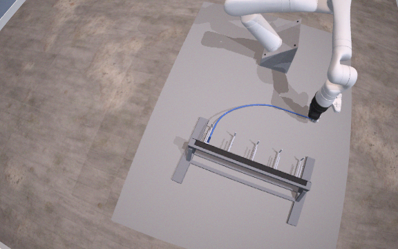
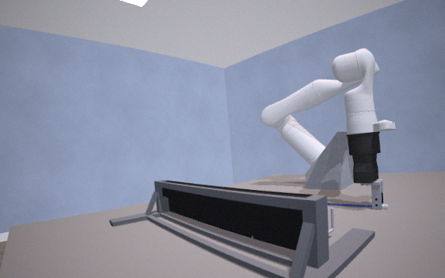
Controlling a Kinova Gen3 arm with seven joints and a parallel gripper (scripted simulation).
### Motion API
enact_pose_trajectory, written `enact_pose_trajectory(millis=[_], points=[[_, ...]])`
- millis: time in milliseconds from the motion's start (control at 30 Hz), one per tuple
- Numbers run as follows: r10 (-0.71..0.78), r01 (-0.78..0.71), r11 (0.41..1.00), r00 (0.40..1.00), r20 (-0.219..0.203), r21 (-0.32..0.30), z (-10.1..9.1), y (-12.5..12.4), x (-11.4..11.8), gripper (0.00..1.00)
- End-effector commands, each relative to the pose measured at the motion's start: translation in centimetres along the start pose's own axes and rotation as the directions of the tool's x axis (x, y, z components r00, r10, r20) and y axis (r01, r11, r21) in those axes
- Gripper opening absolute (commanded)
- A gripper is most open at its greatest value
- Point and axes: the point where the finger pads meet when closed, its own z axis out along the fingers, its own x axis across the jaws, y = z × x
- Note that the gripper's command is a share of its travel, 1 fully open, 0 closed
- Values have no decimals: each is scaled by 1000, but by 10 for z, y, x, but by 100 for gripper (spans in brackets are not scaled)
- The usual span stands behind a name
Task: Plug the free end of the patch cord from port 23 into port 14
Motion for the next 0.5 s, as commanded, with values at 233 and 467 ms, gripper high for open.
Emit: enact_pose_trajectory(millis=[233,467], points=[[-9,9,1000,1000,-2,-3,-12,0,0,0],[-10,10,1000,1000,-2,-3,-24,0,0,0]])
